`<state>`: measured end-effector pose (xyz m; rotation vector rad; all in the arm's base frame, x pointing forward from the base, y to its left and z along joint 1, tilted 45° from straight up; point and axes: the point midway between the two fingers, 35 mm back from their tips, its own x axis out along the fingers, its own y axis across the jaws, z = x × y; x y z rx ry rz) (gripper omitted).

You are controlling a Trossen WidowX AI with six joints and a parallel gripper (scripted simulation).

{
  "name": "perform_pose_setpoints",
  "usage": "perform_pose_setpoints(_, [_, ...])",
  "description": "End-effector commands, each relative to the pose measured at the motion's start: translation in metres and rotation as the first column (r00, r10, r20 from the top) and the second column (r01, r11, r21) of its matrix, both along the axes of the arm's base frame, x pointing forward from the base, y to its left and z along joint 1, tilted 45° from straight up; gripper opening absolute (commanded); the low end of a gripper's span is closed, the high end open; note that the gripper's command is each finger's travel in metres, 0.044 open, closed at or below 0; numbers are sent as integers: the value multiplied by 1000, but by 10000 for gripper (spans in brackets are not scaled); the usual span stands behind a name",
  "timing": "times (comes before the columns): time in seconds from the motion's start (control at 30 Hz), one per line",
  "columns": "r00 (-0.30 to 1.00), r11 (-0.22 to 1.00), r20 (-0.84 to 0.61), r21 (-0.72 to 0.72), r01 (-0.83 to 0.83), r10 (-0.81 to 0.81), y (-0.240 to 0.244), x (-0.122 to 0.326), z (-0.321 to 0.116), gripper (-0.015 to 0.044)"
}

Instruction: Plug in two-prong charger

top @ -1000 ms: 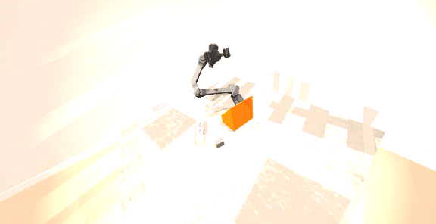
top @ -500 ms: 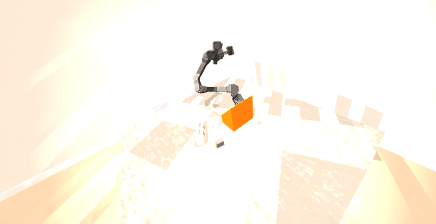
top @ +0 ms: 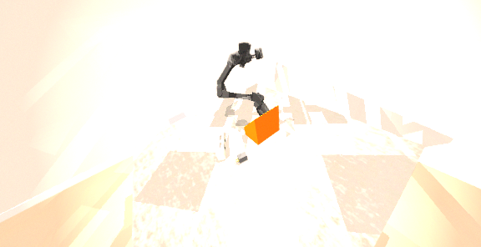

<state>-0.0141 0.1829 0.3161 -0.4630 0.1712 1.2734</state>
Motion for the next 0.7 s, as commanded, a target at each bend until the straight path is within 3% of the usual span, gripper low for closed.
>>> perform_pose_setpoints(0.0, [1000, 999, 4, -24, 30, -30, 6, 0, -6, 440])
perform_pose_setpoints(0.67, [969, 957, 35, -154, 247, -244, 43, 13, -36, 440])
